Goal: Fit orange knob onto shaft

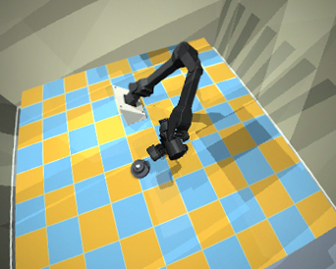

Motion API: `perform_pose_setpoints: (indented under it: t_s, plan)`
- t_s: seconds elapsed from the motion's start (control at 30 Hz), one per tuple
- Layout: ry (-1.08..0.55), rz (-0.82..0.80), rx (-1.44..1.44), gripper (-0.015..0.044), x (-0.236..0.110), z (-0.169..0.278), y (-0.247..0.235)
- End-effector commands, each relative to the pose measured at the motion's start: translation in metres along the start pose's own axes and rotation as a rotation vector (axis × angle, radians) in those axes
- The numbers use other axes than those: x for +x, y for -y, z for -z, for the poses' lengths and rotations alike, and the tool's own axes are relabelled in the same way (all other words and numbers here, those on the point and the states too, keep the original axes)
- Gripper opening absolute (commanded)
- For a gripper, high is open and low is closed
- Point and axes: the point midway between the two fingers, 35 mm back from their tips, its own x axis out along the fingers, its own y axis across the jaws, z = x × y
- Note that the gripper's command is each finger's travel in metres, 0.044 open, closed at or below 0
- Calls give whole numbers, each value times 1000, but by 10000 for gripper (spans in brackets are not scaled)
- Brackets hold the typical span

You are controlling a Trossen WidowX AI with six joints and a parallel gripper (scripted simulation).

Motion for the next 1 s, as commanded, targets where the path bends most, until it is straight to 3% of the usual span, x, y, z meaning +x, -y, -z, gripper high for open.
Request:
perform_pose_setpoints:
  t_s: [0.0, 0.97]
  plan:
    - [-1, 1, 5, 0, -6, -1, 2]
    - [-2, 15, 5, 0, -95, -10, 10]
